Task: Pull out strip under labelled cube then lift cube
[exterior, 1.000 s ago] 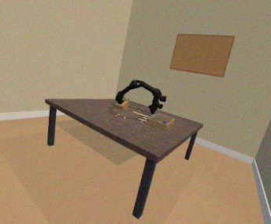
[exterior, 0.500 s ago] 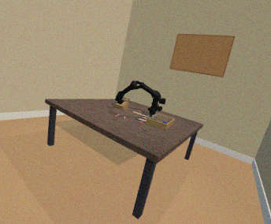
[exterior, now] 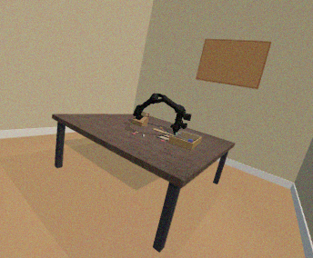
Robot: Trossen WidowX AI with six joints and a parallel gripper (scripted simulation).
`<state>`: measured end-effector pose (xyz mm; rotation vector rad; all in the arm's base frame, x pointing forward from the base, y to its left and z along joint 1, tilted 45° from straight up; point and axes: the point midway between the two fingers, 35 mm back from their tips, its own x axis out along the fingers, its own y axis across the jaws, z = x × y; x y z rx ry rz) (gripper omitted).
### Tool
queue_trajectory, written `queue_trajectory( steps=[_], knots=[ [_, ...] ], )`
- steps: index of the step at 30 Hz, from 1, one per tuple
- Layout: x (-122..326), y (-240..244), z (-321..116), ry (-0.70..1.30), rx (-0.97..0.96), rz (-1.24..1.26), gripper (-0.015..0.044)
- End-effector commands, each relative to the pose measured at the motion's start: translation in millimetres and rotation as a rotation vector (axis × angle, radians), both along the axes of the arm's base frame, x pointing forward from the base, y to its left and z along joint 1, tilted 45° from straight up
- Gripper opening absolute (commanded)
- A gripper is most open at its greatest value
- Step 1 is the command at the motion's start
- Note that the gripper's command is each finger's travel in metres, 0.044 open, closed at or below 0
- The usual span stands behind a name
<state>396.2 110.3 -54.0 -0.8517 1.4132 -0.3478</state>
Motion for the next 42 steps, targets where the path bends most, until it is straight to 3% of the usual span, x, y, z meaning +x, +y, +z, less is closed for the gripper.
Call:
queue_trajectory(
  steps=[1,4,8,22,42],
  knots=[
    [0.1,0.1,0.0,0.000,0.000,0.000,0.0118],
    [0.1,0.1,0.0,0.000,0.000,0.000,0.0098],
    [-2.8,1.0,1.7,0.000,0.000,0.000,0.0000],
    [-63.3,10.8,33.6,0.007,-0.004,0.000,0.0000],
    [-111.9,-4.9,37.4,0.009,-0.005,0.000,0.0000]
  ],
)
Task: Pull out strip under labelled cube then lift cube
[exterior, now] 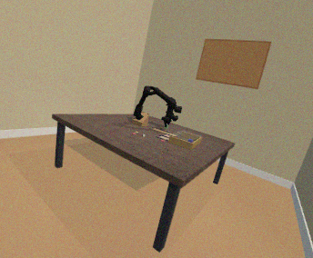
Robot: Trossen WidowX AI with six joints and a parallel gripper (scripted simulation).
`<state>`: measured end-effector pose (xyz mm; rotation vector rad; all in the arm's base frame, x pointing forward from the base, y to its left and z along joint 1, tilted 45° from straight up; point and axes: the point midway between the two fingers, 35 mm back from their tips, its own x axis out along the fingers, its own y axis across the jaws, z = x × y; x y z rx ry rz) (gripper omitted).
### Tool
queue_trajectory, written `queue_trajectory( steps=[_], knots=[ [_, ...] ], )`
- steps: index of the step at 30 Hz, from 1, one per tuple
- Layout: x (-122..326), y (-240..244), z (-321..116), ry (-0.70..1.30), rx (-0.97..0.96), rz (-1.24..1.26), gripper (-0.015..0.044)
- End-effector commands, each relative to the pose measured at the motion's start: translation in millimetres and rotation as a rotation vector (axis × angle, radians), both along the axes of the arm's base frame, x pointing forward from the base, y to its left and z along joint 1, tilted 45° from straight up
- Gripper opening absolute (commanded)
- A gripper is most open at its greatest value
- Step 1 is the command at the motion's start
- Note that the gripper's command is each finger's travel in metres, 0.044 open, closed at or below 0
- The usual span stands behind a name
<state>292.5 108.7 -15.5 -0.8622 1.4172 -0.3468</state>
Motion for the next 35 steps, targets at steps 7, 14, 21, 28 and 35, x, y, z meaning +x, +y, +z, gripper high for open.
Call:
queue_trajectory(
  steps=[7,14,21,28,35],
  knots=[
    [-12.3,15.5,18.1,0.003,0.003,-0.004,0.0000],
    [-14.1,21.4,24.6,0.003,0.003,-0.005,0.0000],
    [-14.1,21.4,24.6,0.003,0.003,-0.005,0.0000],
    [-14.1,21.4,24.6,0.003,0.003,-0.005,0.0000],
    [-14.1,21.4,24.6,0.003,0.003,-0.005,0.0000]
  ],
)
